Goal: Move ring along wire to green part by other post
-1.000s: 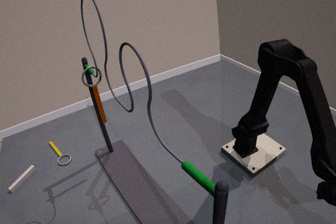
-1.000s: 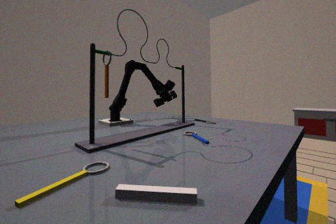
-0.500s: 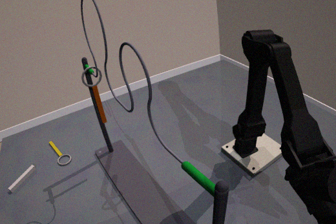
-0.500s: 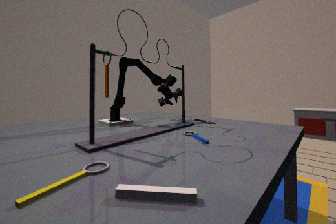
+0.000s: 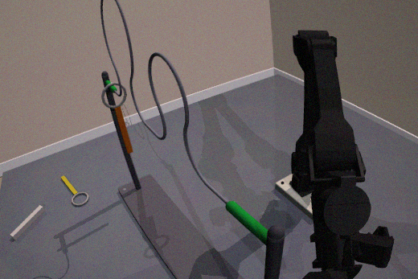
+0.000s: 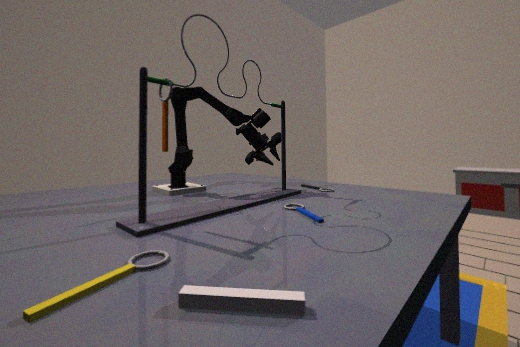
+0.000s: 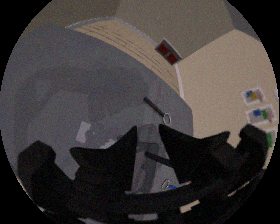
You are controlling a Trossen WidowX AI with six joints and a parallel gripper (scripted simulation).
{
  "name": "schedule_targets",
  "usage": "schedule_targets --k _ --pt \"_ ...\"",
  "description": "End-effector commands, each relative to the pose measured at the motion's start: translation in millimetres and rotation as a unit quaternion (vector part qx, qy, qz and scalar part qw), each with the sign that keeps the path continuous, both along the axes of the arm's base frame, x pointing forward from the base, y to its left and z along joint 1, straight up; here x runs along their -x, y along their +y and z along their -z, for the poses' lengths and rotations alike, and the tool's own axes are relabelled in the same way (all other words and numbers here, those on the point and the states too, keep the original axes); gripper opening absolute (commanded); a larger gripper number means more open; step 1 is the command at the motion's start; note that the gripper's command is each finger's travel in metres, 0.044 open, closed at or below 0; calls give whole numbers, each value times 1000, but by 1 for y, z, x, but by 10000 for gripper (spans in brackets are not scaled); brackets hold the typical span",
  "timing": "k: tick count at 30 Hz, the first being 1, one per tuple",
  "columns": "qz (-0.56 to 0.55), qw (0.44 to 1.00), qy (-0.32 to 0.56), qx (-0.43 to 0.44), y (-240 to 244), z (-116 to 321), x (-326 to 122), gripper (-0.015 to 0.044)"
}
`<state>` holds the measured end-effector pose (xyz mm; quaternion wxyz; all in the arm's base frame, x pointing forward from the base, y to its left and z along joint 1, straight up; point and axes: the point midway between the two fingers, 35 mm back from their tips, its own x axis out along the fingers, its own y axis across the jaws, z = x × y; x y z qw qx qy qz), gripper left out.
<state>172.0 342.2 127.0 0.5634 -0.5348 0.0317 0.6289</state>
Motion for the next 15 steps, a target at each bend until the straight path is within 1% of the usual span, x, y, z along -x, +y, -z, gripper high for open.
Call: schedule_targets --k 1,3,10,15 --pt "57 998 -19 23 -28 0 -23 160" --pt "91 995 -30 37 -45 0 -35 160" --pt "112 993 -2 25 -44 1 -27 160" --pt "164 986 16 18 -57 7 -46 160"
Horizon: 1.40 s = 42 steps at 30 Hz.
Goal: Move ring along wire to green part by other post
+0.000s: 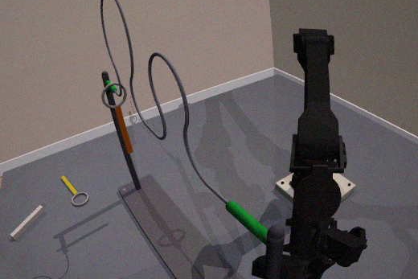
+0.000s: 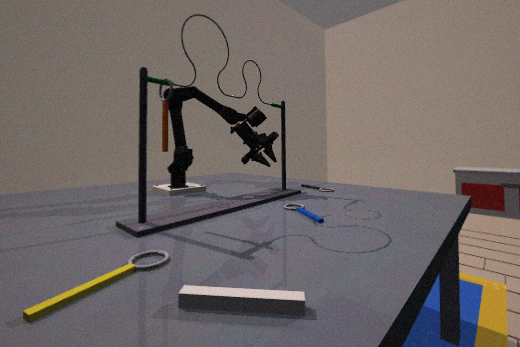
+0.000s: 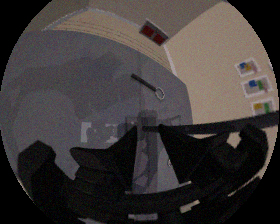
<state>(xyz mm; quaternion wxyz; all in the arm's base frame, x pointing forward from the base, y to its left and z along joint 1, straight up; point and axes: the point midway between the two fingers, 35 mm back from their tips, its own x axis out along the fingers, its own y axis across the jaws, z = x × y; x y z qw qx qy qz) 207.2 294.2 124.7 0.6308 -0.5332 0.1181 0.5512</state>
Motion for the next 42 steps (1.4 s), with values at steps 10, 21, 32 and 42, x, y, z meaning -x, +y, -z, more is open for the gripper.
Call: schedule_targets --k 10,21,32,42 --pt "132 986 45 -94 -38 10 -70 160" --pt "240 944 78 -214 -96 15 -132 160" --pt "324 883 90 -327 -176 17 -174 160" --pt "378 827 76 -408 -255 17 -185 160"
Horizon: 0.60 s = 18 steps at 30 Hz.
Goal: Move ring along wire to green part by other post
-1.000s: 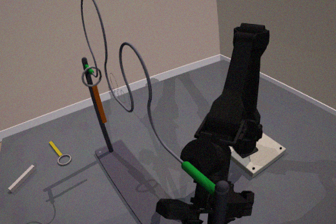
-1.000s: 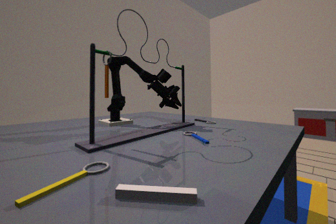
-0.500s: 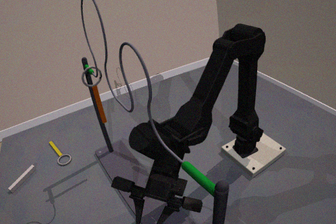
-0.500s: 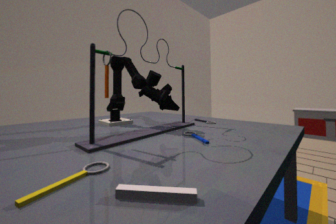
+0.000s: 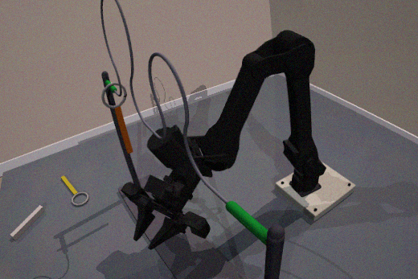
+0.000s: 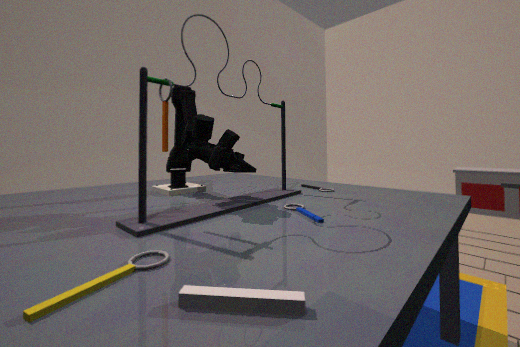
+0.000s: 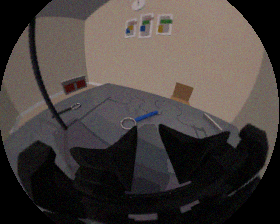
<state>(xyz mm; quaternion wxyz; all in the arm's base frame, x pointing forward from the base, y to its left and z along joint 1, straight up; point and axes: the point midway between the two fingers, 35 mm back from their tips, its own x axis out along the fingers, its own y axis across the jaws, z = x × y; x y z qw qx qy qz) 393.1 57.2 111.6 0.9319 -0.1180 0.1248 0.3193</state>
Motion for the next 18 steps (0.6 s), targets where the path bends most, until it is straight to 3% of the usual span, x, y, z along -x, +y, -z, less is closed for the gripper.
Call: schedule_targets --k 1,18 --pt "24 999 0 -26 -26 4 1 160" --pt "125 987 -58 -87 -142 -2 29 160"
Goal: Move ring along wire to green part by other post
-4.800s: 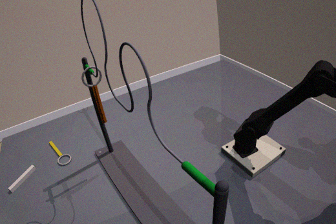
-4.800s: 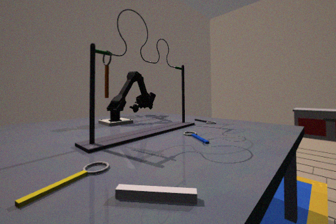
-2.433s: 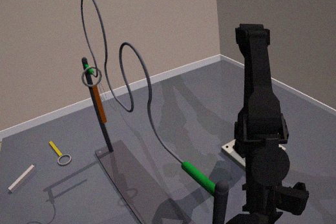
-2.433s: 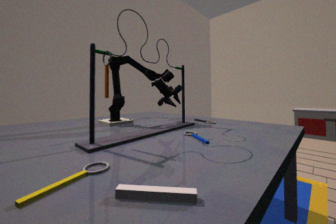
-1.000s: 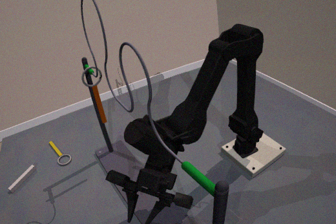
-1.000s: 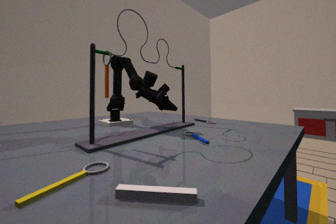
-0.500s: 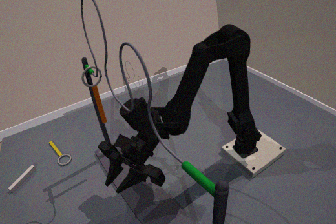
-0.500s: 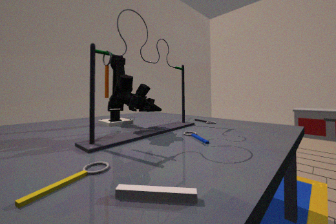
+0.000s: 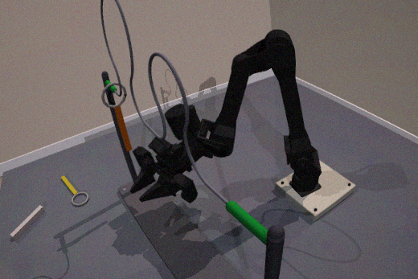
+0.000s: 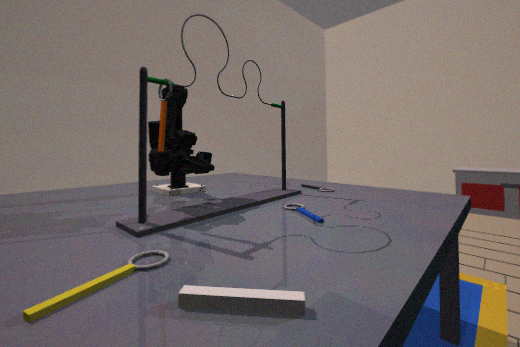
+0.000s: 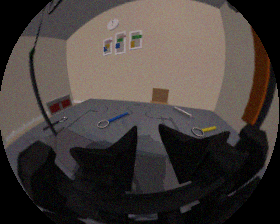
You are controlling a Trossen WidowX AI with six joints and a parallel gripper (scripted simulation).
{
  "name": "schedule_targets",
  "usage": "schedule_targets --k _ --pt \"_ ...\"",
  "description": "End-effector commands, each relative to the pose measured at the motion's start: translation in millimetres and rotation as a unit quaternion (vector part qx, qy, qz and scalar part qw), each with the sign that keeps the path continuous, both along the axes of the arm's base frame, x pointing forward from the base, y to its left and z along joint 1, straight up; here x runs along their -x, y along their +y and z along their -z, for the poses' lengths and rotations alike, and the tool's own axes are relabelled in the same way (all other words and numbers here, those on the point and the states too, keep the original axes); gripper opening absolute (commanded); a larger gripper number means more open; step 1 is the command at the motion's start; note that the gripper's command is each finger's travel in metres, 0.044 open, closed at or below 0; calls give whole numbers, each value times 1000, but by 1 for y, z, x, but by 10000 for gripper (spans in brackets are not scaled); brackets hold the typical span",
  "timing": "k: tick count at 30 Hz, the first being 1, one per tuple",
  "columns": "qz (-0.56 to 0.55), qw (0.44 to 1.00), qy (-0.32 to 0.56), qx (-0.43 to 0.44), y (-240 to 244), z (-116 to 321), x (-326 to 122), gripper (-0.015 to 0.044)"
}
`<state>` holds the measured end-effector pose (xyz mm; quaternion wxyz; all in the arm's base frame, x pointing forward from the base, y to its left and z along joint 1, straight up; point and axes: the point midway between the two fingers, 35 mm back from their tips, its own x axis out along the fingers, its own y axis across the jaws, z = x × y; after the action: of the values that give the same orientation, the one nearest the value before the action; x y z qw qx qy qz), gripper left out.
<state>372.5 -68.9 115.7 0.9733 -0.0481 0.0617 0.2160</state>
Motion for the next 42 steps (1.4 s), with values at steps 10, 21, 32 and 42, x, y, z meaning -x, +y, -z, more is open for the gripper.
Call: schedule_targets --k 10,21,32,42 --pt "61 997 -38 -40 -79 -6 50 160" --pt "102 992 -67 -25 -129 -8 110 160" --pt "105 992 -70 -20 -126 -44 79 160" --pt "109 988 -55 -99 -96 -58 68 160"
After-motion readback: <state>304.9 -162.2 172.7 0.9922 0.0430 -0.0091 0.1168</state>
